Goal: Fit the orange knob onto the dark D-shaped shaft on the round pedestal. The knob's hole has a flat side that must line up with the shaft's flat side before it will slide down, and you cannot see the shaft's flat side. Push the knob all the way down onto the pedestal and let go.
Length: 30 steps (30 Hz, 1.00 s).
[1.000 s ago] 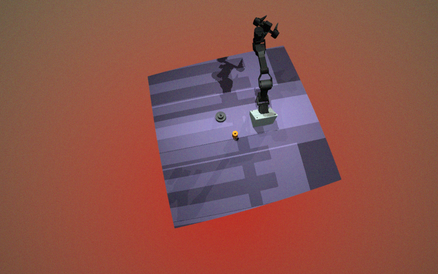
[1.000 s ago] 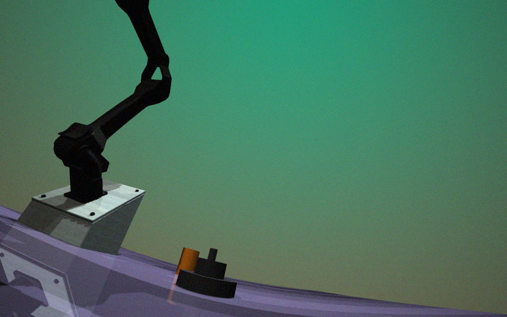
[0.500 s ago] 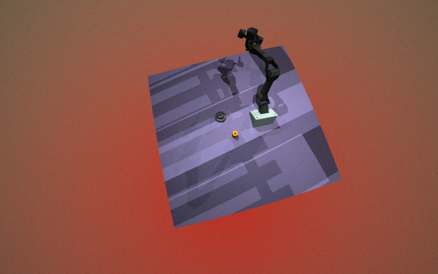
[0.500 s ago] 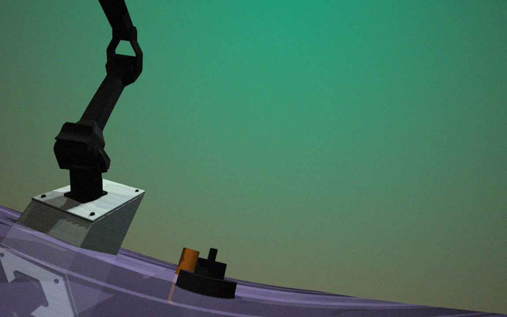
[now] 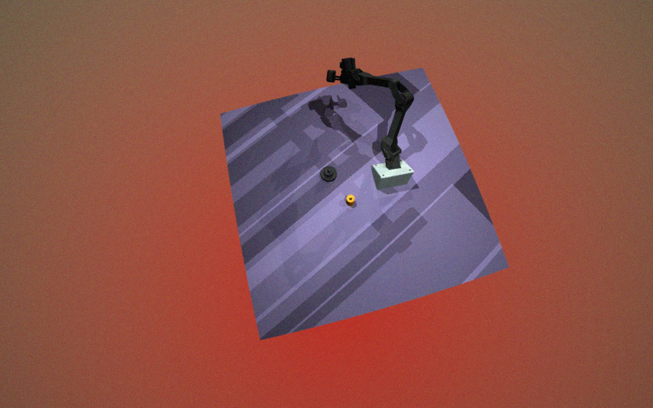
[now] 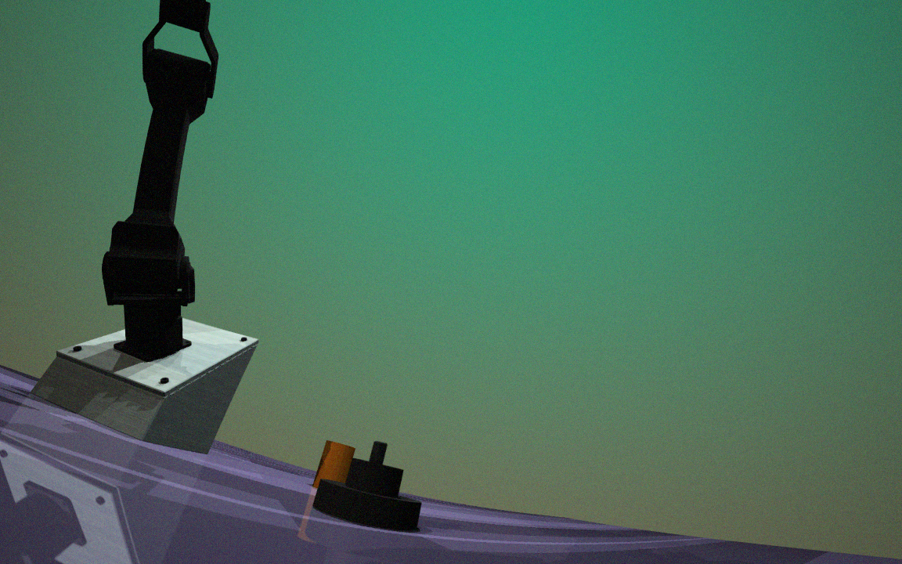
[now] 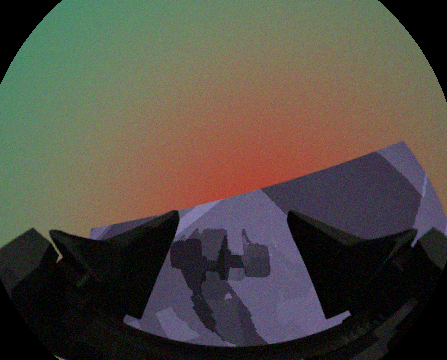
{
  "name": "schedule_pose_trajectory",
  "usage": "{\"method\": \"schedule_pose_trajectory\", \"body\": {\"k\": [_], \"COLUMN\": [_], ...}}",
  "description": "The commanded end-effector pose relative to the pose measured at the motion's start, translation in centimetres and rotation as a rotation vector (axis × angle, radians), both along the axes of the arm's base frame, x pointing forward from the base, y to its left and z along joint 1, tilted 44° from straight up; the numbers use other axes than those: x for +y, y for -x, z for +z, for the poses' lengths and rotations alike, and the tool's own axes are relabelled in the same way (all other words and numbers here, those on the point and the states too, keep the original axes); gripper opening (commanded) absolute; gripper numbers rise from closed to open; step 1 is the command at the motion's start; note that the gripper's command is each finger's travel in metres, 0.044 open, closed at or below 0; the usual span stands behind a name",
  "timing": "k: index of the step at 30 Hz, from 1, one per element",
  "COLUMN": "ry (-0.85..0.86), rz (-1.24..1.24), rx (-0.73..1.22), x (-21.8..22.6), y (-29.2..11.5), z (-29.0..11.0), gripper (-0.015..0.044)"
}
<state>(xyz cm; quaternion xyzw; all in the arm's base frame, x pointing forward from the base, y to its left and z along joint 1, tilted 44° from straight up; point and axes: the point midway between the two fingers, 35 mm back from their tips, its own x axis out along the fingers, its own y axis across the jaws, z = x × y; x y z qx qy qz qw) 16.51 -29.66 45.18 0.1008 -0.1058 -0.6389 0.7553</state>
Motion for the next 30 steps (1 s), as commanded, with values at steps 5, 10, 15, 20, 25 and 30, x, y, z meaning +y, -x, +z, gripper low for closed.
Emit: {"method": "schedule_pose_trajectory", "body": {"k": [5,10,15,20,25,30], "ry": [-0.209,-0.318,-0.406,-0.48,-0.542,-0.574], "rz": [0.186,0.312,0.439,0.554,0.646,0.728], "rx": [0.107,0.241,0.397,0.567,0.756,0.971], "x": [1.7,4.7,8.9,14.0,19.8,26.1], "y": [-9.6,-14.8,-19.0,-21.9,-23.3,-23.1], "z": [-8.1,-13.1,-18.3,-23.5,-28.6,-33.5], "gripper": [0.044,0.044,0.044,0.044,0.044,0.044]}}
